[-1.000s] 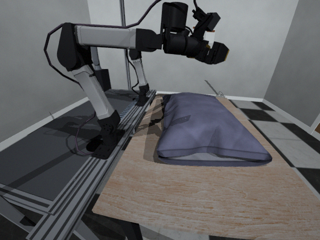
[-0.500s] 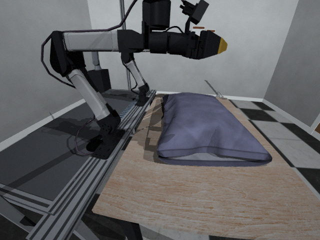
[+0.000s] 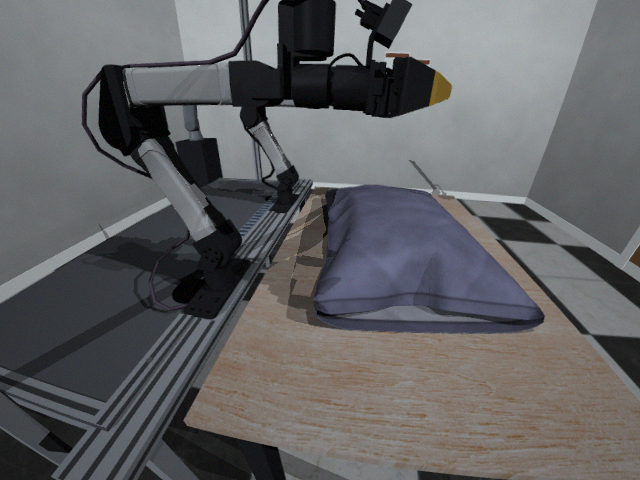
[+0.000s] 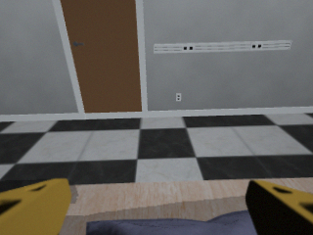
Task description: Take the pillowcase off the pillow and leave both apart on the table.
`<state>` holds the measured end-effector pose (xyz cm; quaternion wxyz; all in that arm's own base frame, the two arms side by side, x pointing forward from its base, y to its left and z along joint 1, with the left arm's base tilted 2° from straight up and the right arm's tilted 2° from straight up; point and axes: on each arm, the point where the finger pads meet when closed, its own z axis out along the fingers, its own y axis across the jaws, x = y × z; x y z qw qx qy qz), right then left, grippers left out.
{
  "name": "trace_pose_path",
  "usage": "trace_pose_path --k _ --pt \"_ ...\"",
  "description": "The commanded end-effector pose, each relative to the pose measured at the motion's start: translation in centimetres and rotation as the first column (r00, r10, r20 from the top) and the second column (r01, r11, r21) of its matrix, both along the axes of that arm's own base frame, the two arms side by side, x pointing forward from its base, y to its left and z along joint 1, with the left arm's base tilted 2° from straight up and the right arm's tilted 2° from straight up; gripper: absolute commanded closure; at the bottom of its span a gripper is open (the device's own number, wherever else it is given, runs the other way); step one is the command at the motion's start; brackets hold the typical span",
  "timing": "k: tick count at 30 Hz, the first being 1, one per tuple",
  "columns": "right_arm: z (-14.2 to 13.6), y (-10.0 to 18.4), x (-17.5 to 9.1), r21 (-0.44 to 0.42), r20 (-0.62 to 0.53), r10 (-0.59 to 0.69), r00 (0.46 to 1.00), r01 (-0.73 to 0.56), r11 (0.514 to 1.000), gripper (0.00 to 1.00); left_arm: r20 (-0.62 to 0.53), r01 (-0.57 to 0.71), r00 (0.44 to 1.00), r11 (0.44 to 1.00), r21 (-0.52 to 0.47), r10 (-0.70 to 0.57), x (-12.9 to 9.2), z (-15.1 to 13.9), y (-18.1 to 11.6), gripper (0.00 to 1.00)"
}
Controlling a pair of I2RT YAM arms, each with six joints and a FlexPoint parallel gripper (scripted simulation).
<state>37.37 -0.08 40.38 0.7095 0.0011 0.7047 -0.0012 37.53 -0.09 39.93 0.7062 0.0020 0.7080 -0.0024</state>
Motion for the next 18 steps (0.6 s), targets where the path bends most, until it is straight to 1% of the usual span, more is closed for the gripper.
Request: trace_pose_path --k 1,4,6,7,11,13,16,17,18 --pt "0.5 0.5 0.0 0.011 0.007 0.022 1.000 -0.022 1.000 0.00 0.019 -0.014 1.000 1.000 -0.011 0.014 -0.3 1.2 0.2 0.60" --pt "0.4 0.5 0.3 0.011 0.002 0.023 1.000 -0.023 1.000 0.00 0.014 -0.018 1.000 1.000 -0.011 0.018 -0.2 1.0 0.4 0.60" --pt "2.2 0.6 -1.0 0.006 0.049 0.024 0.999 -0.024 1.000 0.00 -0.030 -0.019 0.999 1.000 -0.009 0.019 0.2 -1.0 0.4 0.60" --pt "2.7 0.6 -1.1 0.004 0.066 0.024 0.997 -0.025 1.000 0.00 -0.034 -0.020 0.999 1.000 -0.009 0.019 0.3 -1.1 0.4 0.60" --pt "0.6 0.3 0.1 0.001 0.011 0.014 1.000 -0.014 1.000 0.00 -0.010 -0.021 1.000 1.000 -0.007 0.021 0.1 0.0 0.4 0.60" --pt "0.3 0.3 0.4 0.000 0.001 0.013 1.000 -0.013 1.000 0.00 -0.002 -0.022 1.000 1.000 -0.006 0.022 0.2 0.5 0.5 0.60" --pt "1.0 0.4 0.1 -0.004 0.020 0.012 1.000 -0.012 1.000 0.00 0.004 -0.022 1.000 1.000 -0.004 0.022 0.0 0.7 0.5 0.60" --pt "0.9 0.4 0.2 -0.005 0.020 0.012 1.000 -0.012 1.000 0.00 0.000 -0.023 1.000 1.000 -0.003 0.023 0.0 0.5 0.5 0.55" --pt "0.9 0.4 0.3 -0.005 0.018 0.011 1.000 -0.011 1.000 0.00 0.004 -0.023 1.000 1.000 -0.003 0.023 0.0 0.7 0.5 0.55"
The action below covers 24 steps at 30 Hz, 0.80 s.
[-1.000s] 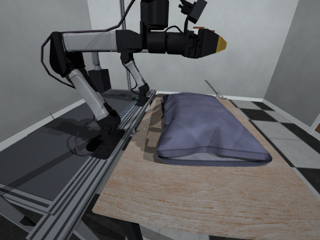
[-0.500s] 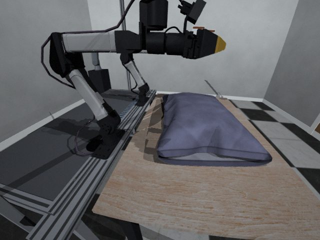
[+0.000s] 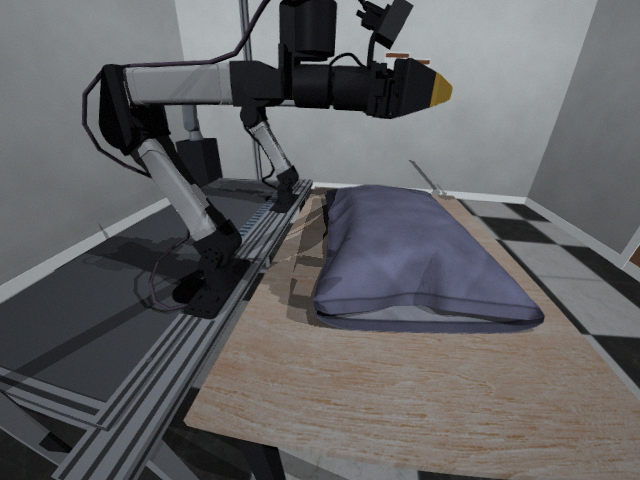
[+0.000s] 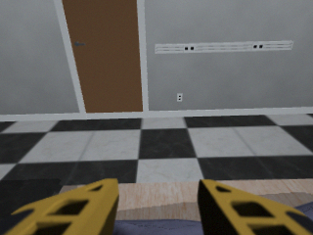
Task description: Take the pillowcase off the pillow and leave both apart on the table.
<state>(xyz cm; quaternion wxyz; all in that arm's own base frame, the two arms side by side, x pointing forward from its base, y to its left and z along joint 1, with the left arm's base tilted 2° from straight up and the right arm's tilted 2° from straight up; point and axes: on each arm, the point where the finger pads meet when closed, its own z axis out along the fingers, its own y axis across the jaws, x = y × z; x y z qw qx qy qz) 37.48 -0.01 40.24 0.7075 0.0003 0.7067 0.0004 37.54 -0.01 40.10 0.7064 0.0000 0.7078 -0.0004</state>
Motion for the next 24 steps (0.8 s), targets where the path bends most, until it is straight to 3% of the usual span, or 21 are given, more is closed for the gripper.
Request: trace_pose_path --k 1,6,15,16,18,20,24 --pt "1.0 0.3 0.3 -0.008 0.021 0.008 1.000 -0.007 1.000 0.00 0.006 -0.017 1.000 1.000 -0.002 0.017 0.0 0.7 0.4 0.55" --pt "2.7 0.2 -1.1 -0.010 0.070 0.004 0.998 -0.003 1.000 0.00 -0.001 -0.018 1.000 1.000 0.000 0.018 0.1 0.4 0.4 0.55" --pt "1.0 -0.4 0.0 -0.013 0.021 -0.015 1.000 0.015 1.000 0.00 0.004 -0.019 1.000 1.000 0.005 0.019 0.2 0.6 0.5 0.55" --pt "1.0 -0.2 0.1 -0.012 0.021 -0.010 1.000 0.011 1.000 0.00 0.015 -0.015 1.000 1.000 -0.013 0.015 -1.3 1.2 0.7 0.55" --pt "1.0 -0.2 0.1 -0.012 0.021 -0.009 1.000 0.009 1.000 0.00 -0.056 -0.013 0.998 1.000 -0.026 0.011 -1.5 -0.9 0.9 0.55" --pt "1.0 -0.2 0.1 -0.012 0.021 -0.009 1.000 0.009 1.000 0.00 -0.056 -0.013 0.998 1.000 -0.026 0.011 -1.5 -0.9 0.9 0.55" --pt "1.0 -0.2 0.1 -0.012 0.021 -0.009 1.000 0.009 1.000 0.00 -0.194 -0.026 0.981 0.998 -0.064 0.013 -3.5 -4.1 1.8 0.55"
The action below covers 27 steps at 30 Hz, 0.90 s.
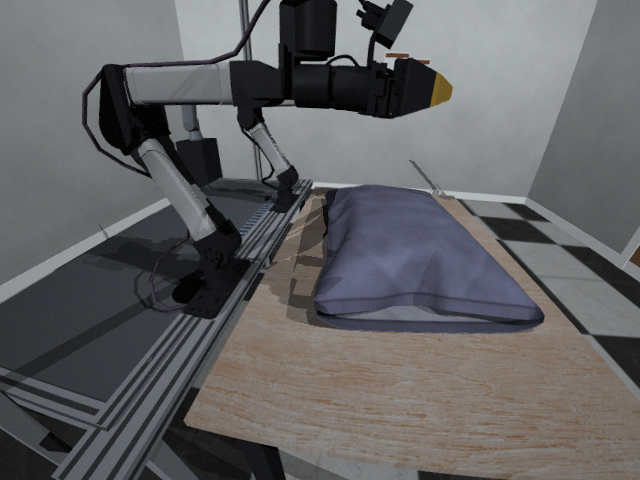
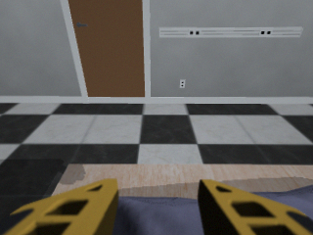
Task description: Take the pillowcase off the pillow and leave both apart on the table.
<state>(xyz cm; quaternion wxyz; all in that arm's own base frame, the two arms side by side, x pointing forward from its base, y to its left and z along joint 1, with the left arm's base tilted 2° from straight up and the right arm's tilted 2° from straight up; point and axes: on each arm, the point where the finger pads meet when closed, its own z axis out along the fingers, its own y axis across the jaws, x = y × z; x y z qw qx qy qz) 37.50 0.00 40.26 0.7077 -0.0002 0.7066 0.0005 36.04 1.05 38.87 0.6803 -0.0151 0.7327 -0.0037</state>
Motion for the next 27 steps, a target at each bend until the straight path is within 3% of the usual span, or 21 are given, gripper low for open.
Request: trace_pose_path --k 1,11,14,27 --pt "1.0 -0.2 0.0 -0.012 0.020 -0.010 1.000 0.010 1.000 0.00 -0.149 -0.010 0.989 0.999 -0.053 0.002 -2.6 -3.3 1.0 0.55" --pt "1.0 -0.2 0.0 -0.012 0.020 -0.010 1.000 0.010 1.000 0.00 -0.339 -0.124 0.938 0.982 -0.145 0.069 -8.1 -7.3 3.6 0.55" --pt "1.0 -0.2 0.0 -0.012 0.020 -0.010 1.000 0.010 1.000 0.00 -0.354 -0.137 0.932 0.979 -0.150 0.076 -8.7 -7.6 3.8 0.55" --pt "1.0 -0.2 0.0 -0.012 0.020 -0.010 1.000 0.010 1.000 0.00 -0.563 -0.392 0.805 0.881 -0.266 0.188 -16.2 -12.6 6.0 0.55"
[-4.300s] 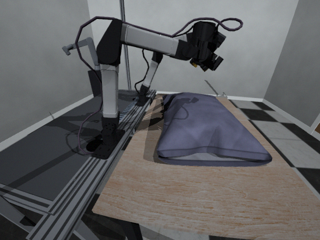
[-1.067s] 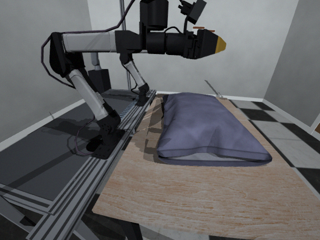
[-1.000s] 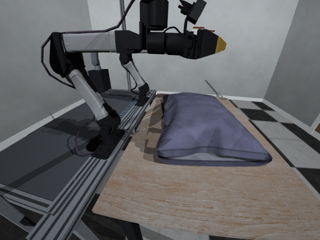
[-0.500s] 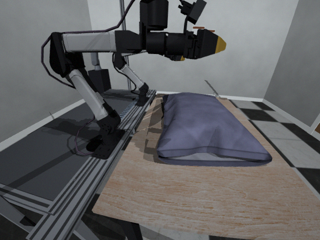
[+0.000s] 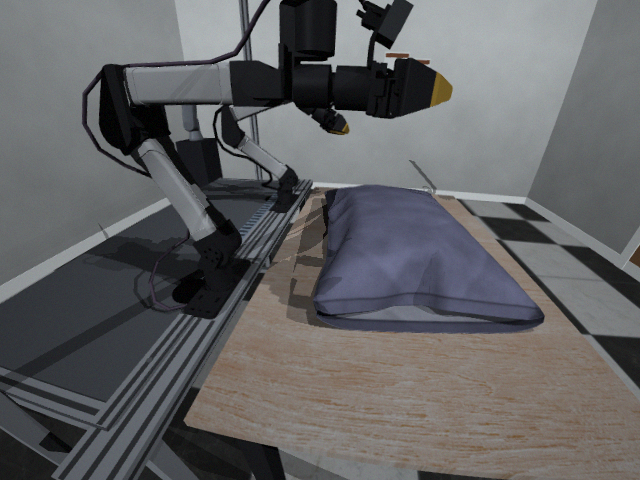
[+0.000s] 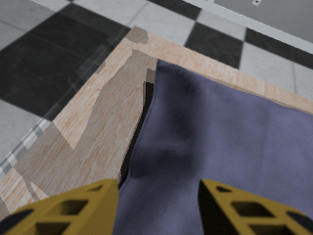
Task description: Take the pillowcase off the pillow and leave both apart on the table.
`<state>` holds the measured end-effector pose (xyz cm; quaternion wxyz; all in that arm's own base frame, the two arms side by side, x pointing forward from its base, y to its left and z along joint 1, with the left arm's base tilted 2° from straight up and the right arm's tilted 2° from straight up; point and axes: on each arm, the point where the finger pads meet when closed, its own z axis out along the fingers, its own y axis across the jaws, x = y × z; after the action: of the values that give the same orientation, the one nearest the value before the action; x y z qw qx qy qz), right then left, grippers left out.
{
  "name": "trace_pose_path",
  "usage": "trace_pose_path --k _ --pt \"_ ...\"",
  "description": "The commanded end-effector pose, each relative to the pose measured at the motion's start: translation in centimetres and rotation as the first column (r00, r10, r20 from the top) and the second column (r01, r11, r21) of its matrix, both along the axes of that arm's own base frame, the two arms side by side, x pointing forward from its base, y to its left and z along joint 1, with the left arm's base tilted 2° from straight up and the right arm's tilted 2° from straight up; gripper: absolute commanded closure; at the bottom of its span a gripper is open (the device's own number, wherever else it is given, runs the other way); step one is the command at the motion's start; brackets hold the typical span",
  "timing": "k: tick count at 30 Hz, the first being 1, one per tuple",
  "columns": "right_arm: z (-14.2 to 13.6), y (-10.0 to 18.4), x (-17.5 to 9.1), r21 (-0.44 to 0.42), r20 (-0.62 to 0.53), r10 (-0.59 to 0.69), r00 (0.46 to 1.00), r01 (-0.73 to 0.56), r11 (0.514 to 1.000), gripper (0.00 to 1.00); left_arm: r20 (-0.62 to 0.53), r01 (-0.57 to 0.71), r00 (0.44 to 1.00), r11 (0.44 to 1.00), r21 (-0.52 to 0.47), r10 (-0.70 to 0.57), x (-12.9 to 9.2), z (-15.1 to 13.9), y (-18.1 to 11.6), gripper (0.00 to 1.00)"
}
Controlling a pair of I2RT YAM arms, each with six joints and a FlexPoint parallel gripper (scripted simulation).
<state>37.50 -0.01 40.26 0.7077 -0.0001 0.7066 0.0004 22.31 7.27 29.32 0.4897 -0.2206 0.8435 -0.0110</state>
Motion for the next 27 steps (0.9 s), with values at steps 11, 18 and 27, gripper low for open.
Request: trace_pose_path --k 11,18,27 --pt "1.0 -0.2 0.0 -0.012 0.020 -0.010 1.000 0.010 1.000 0.00 -0.217 -0.214 0.961 0.959 -0.184 0.173 -6.2 -5.6 0.5 0.55" --pt "1.0 -0.2 0.0 -0.012 0.020 -0.010 1.000 0.010 1.000 0.00 -0.259 -0.322 0.930 0.919 -0.228 0.262 -8.0 -6.7 1.0 0.55" --pt "1.0 -0.2 0.0 -0.012 0.020 -0.010 1.000 0.010 1.000 0.00 -0.333 -0.471 0.867 0.829 -0.302 0.371 -10.2 -8.4 1.1 0.55"
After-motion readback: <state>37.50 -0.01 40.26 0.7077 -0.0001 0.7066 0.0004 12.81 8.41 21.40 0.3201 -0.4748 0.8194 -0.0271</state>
